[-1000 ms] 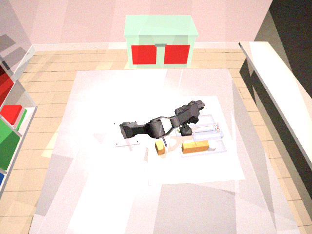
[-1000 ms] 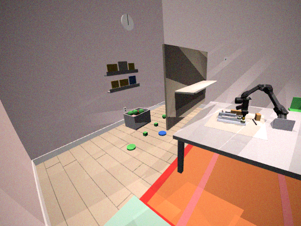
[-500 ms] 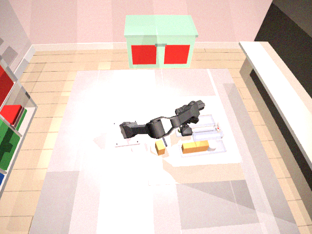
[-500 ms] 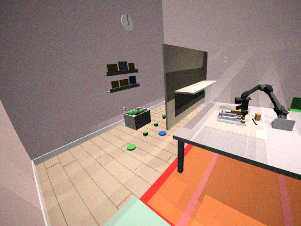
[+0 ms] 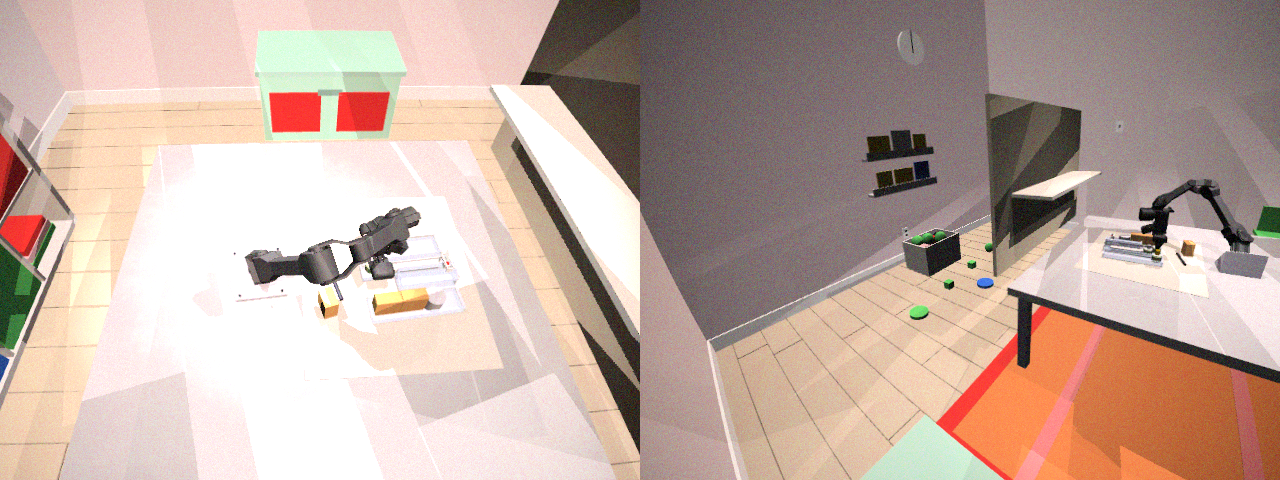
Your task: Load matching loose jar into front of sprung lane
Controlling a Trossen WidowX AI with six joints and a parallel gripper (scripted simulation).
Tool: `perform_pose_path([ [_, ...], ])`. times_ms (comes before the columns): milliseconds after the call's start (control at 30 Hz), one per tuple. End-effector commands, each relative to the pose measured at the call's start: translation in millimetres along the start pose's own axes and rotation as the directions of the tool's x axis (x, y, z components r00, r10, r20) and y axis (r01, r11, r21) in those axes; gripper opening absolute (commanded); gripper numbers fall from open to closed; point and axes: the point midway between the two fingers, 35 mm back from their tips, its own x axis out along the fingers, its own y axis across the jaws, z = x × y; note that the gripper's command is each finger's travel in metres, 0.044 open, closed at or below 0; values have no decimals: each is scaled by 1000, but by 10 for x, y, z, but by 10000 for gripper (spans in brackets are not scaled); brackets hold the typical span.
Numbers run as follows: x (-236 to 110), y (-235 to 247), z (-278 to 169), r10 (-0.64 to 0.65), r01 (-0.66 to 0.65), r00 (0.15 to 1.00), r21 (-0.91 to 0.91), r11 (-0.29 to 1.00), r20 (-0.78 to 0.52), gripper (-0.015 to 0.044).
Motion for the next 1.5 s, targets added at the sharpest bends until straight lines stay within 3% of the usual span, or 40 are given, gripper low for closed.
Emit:
perform_pose_path([
  [0,10,-7,49,-5,5,1000,10,1000,17,0],
  [1467,137,-17,28,-6,6,1000,10,1000,16,0],
])
